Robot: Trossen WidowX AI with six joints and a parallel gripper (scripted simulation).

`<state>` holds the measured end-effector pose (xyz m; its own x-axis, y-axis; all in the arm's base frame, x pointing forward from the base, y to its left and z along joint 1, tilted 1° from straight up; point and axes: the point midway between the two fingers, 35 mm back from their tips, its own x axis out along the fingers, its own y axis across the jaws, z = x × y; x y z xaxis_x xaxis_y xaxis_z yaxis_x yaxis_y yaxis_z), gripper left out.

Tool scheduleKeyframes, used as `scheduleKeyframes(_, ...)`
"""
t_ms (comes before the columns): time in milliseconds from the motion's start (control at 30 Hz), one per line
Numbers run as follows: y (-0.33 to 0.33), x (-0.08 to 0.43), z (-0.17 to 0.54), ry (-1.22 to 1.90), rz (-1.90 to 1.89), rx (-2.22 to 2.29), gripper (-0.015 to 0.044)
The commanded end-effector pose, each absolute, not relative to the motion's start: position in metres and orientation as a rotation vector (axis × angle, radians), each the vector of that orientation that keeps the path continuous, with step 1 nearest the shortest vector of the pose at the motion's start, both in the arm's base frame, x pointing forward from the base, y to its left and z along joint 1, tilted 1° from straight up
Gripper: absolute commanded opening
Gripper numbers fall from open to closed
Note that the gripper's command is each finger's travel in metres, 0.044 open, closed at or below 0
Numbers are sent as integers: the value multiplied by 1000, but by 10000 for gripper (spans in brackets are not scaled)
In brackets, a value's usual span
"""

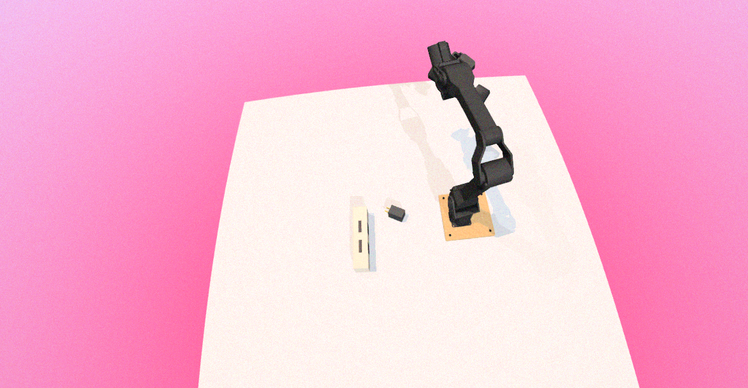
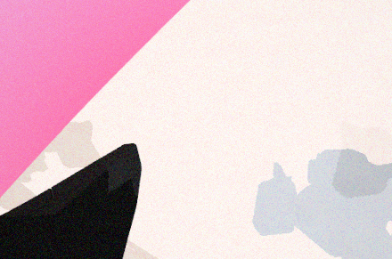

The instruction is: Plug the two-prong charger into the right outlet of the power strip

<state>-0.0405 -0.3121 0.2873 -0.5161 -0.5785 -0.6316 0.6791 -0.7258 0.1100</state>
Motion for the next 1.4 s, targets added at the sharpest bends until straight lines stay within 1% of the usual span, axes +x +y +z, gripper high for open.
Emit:
scheduleKeyframes(0,-312,-23,278,268,-2163,863,440)
scheduleKeyframes(633,-295,62,233,591,-1814,852,440)
scheduleKeyframes(1367,-243,141,188,917,-1408,771,440)
